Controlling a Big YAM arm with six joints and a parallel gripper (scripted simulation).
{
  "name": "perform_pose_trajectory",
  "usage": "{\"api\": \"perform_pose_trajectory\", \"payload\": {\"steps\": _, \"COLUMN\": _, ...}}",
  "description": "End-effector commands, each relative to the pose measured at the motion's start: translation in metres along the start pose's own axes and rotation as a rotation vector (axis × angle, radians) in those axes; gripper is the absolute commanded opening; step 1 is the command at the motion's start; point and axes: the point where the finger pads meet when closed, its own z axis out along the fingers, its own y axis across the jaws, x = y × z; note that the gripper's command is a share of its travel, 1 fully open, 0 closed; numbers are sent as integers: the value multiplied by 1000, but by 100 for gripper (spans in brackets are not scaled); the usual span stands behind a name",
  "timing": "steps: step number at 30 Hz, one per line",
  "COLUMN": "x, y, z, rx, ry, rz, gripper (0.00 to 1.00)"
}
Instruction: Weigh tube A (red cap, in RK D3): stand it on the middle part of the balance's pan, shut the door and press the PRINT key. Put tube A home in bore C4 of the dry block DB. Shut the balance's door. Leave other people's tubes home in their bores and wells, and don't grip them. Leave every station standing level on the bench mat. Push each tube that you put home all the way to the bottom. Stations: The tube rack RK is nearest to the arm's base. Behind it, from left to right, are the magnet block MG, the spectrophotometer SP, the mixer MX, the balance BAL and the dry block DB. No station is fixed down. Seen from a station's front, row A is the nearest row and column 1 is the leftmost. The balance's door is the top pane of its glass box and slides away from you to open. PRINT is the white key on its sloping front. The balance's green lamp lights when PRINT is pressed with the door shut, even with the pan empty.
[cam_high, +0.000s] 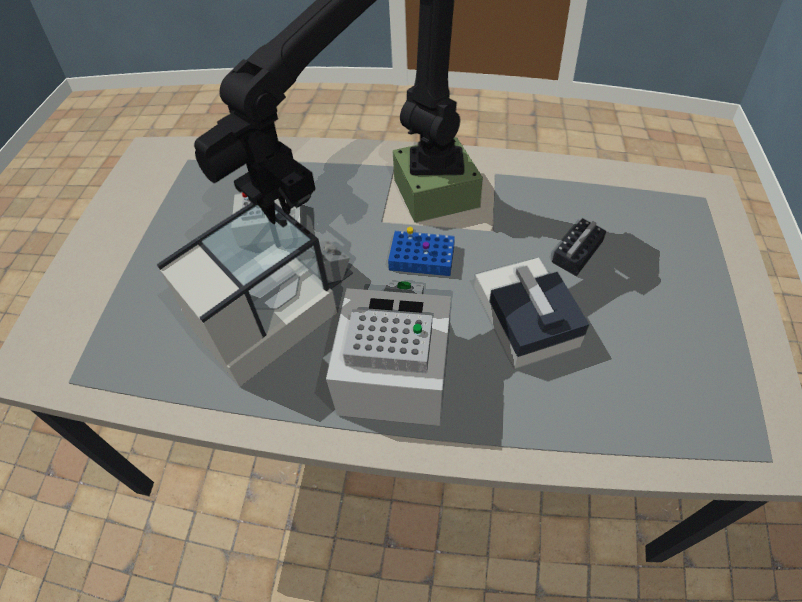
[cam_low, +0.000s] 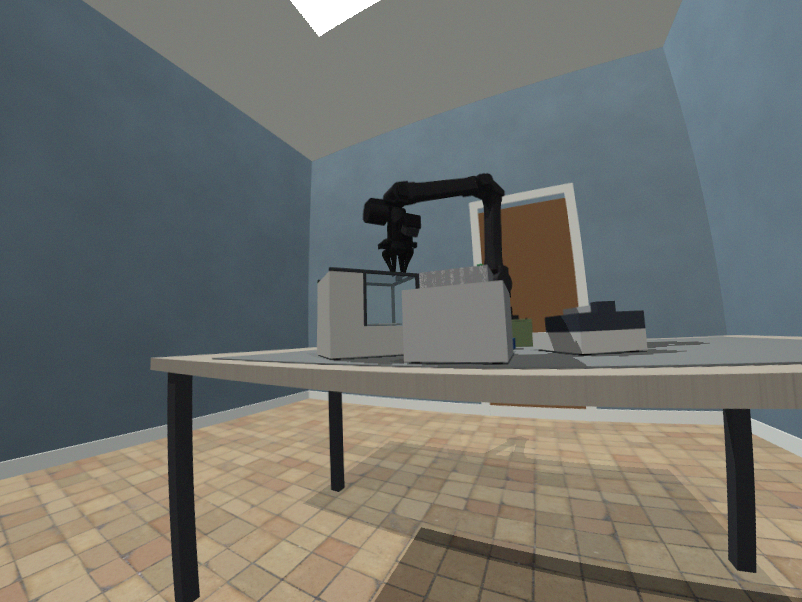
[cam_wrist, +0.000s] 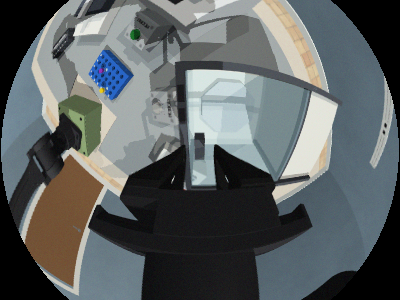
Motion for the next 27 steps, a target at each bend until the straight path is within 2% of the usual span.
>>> {"api": "perform_pose_trajectory", "payload": {"steps": 1, "x": 0, "y": -18, "z": -38, "rx": 69, "ry": 0, "rz": 7, "gripper": 30}}
{"api": "perform_pose_trajectory", "payload": {"steps": 9, "x": 0, "y": -17, "z": -51, "rx": 70, "ry": 0, "rz": 7, "gripper": 30}}
{"api": "perform_pose_trajectory", "payload": {"steps": 14, "x": 0, "y": -17, "z": -51, "rx": 58, "ry": 1, "rz": 7, "gripper": 30}}
{"api": "perform_pose_trajectory", "payload": {"steps": 16, "x": 0, "y": -16, "z": -60, "rx": 70, "ry": 0, "rz": 7, "gripper": 30}}
{"api": "perform_pose_trajectory", "payload": {"steps": 27, "x": 0, "y": -16, "z": -76, "rx": 65, "ry": 0, "rz": 7, "gripper": 30}}
